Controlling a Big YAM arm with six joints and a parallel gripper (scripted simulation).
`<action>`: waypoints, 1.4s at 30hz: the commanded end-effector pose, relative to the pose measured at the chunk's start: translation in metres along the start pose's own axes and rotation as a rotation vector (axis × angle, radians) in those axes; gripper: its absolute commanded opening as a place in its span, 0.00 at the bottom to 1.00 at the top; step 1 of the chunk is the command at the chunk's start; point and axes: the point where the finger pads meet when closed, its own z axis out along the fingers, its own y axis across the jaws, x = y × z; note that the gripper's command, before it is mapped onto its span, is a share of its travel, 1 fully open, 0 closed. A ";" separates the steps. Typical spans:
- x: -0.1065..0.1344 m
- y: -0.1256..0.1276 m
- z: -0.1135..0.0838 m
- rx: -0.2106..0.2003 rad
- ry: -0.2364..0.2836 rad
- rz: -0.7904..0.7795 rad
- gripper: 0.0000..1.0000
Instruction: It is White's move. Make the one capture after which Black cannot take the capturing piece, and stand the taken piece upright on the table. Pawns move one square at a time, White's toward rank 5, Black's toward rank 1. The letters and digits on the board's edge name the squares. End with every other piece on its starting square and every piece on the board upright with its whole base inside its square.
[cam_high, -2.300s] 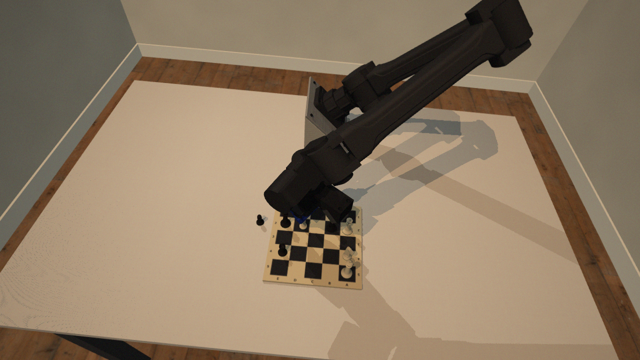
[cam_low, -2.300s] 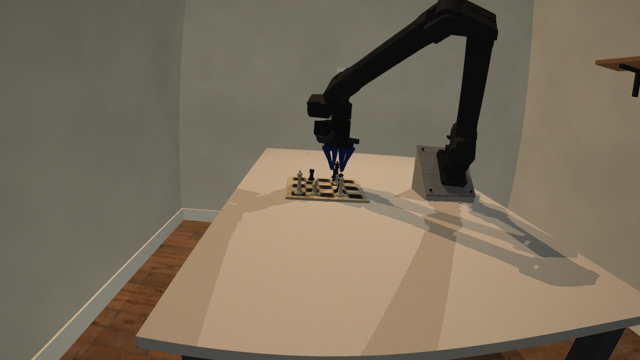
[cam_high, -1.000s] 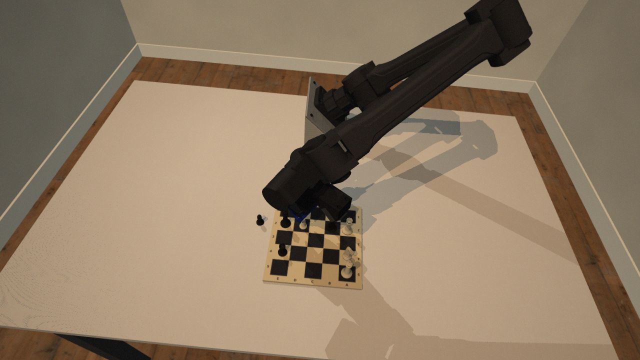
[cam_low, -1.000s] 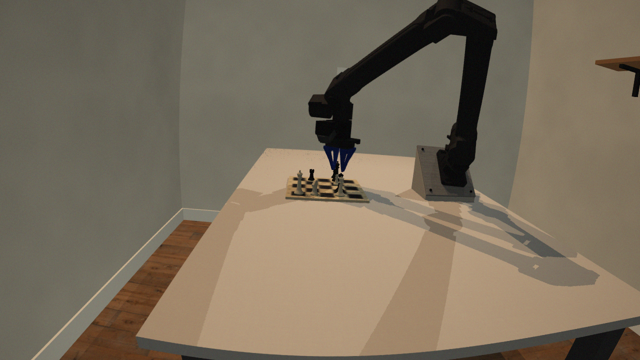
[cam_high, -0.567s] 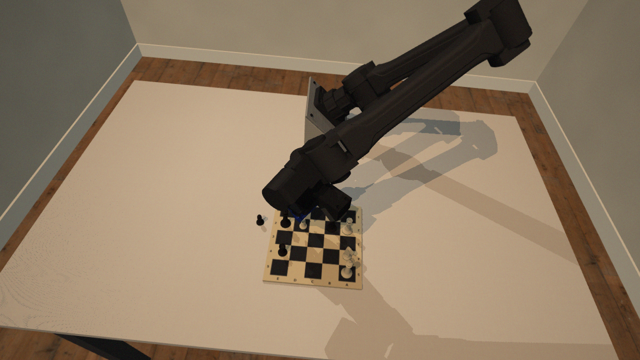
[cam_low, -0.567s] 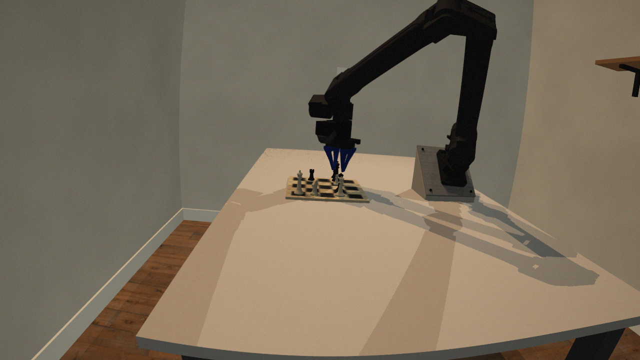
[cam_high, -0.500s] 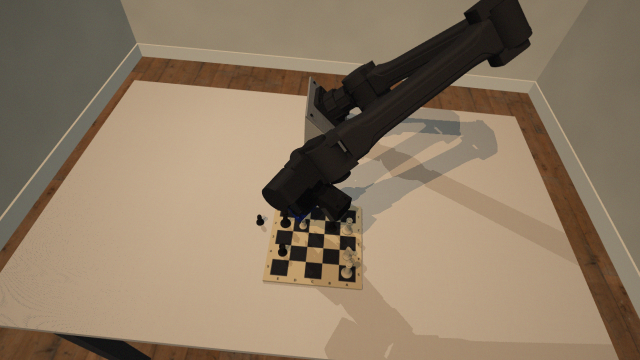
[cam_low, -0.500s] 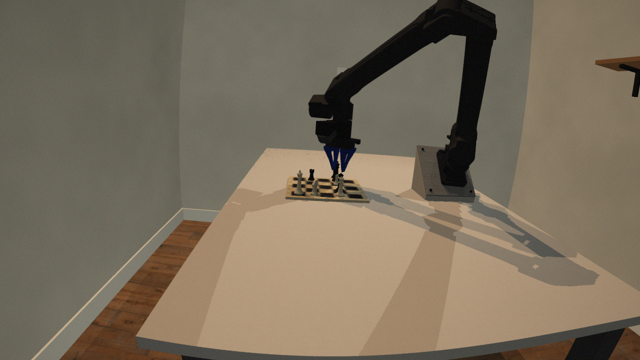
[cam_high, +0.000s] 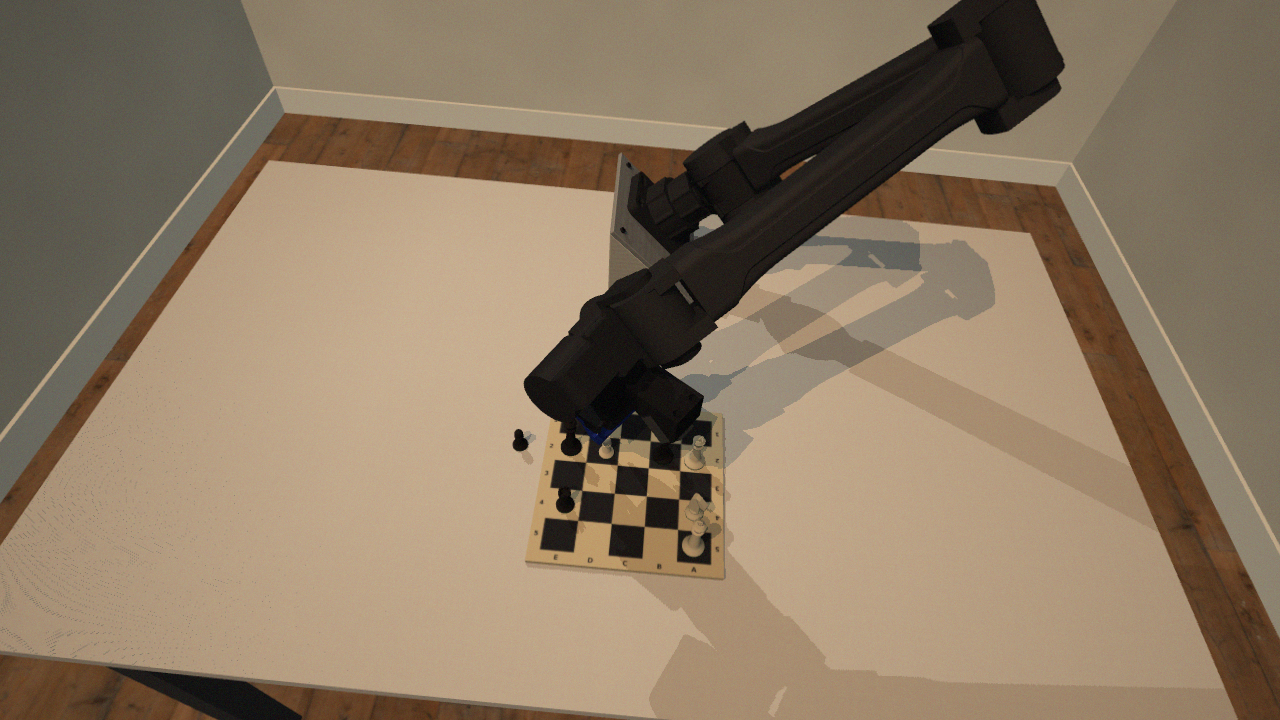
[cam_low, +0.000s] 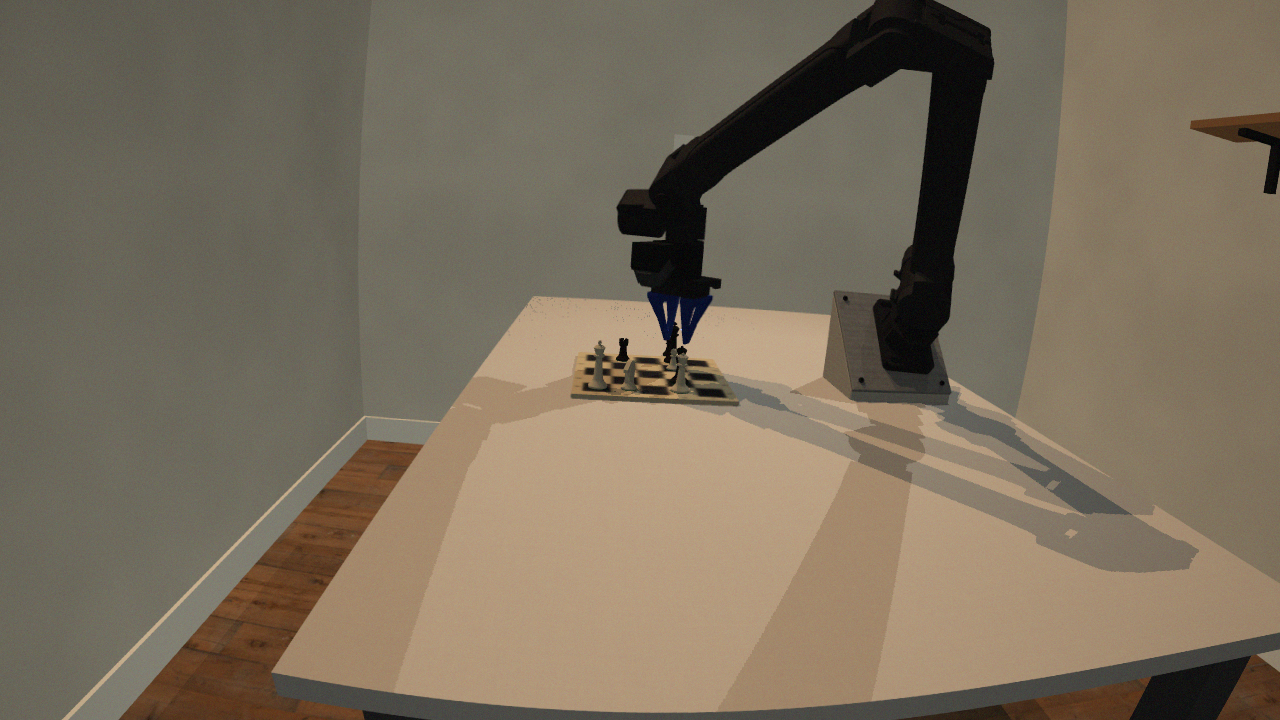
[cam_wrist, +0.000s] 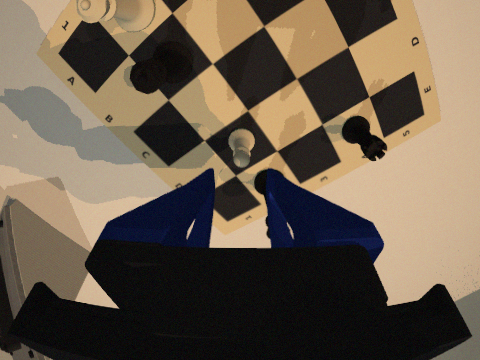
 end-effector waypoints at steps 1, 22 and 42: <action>0.003 -0.007 -0.001 0.009 -0.004 0.003 0.32; 0.003 -0.013 -0.006 0.022 -0.008 -0.003 0.32; 0.003 -0.013 -0.006 0.022 -0.008 -0.003 0.32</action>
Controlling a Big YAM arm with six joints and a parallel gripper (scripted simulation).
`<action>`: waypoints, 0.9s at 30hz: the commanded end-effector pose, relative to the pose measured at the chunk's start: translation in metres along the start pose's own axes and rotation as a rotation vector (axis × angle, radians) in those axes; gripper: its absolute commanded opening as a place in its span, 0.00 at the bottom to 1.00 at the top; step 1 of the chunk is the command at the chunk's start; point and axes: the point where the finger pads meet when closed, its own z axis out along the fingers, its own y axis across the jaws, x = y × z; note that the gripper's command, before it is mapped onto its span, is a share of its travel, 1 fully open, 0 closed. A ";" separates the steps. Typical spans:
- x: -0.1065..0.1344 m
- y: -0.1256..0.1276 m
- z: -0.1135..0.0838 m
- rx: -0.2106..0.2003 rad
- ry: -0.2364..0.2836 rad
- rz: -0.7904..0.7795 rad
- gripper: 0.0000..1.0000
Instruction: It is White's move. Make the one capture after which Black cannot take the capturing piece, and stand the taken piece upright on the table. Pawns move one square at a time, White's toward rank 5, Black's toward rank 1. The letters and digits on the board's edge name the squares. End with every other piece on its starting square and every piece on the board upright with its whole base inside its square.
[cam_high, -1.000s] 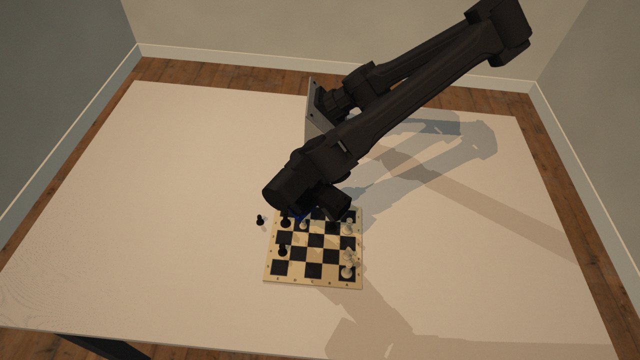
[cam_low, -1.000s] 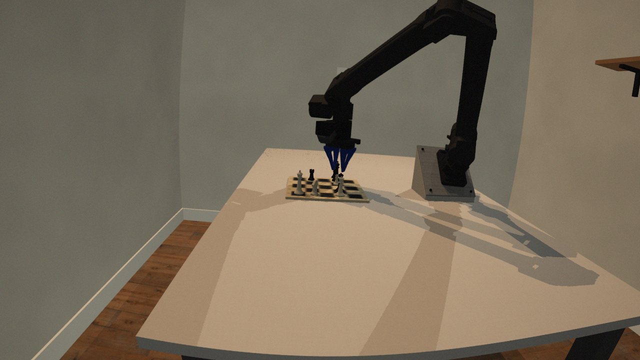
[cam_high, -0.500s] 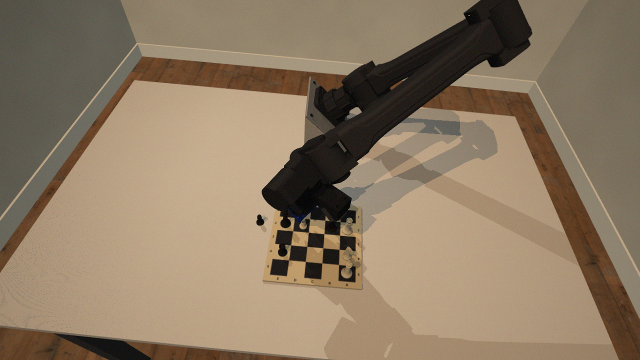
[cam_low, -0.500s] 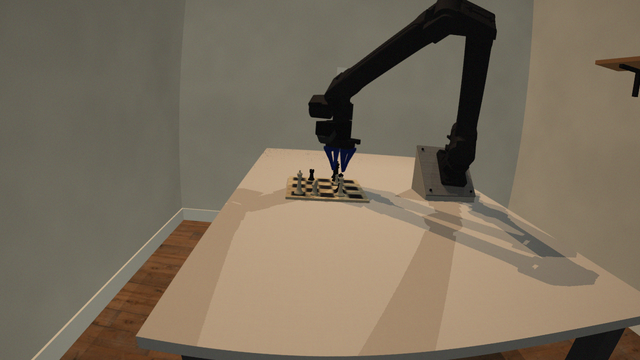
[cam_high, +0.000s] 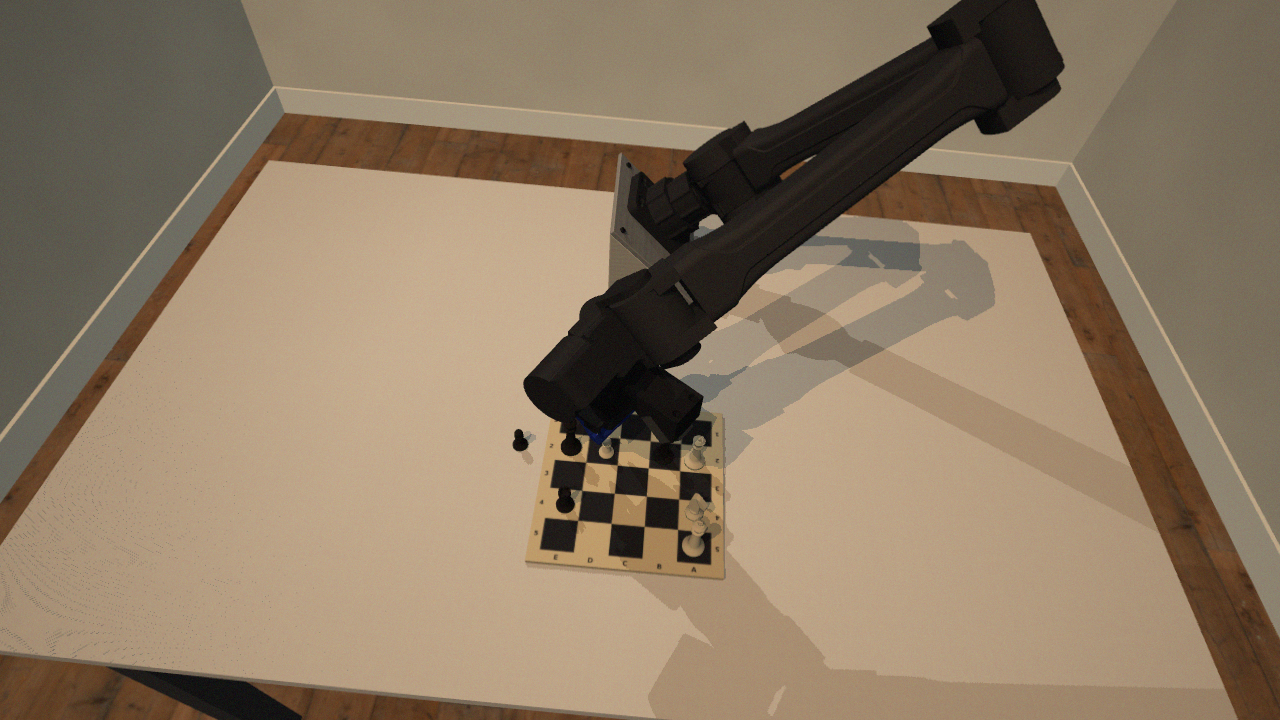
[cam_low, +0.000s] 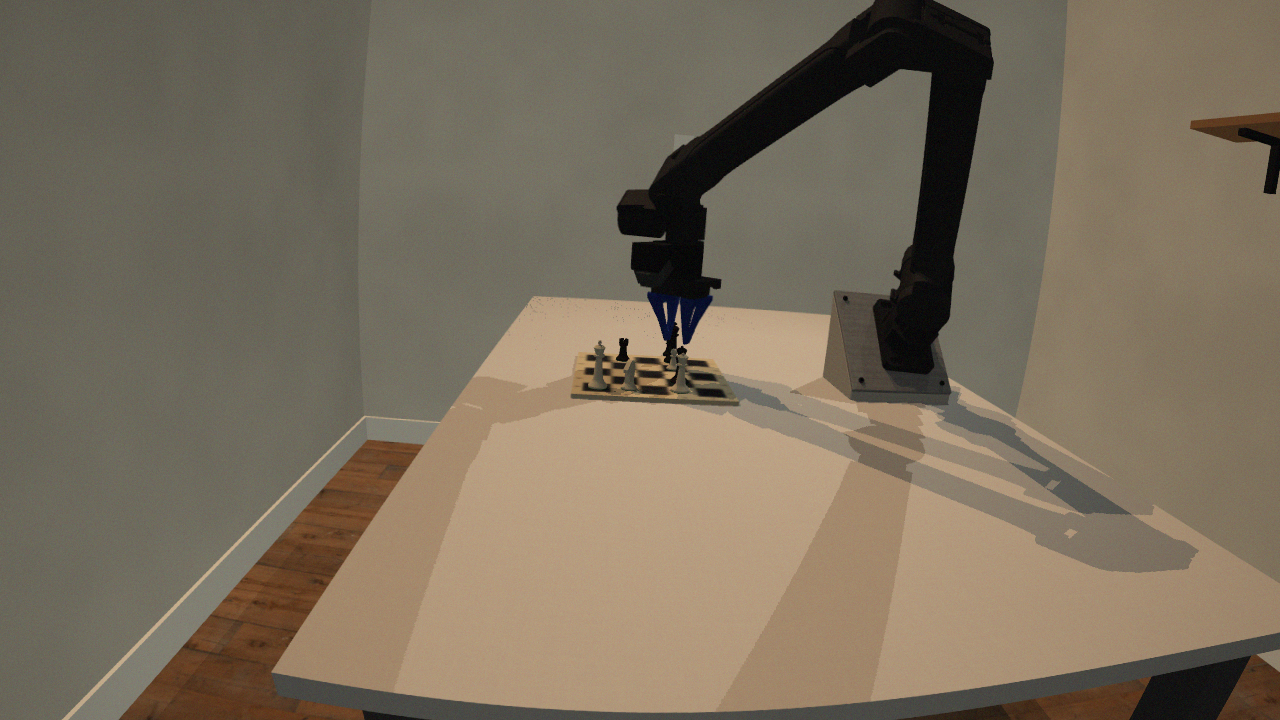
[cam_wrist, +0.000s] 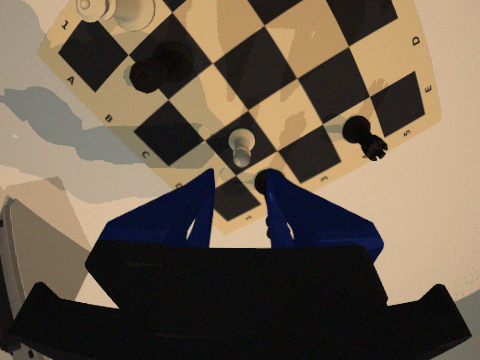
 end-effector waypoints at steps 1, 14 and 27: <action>0.002 -0.013 -0.006 0.023 -0.008 -0.003 0.32; 0.002 -0.013 -0.006 0.023 -0.008 -0.003 0.32; 0.000 -0.019 -0.009 0.031 -0.009 -0.011 0.32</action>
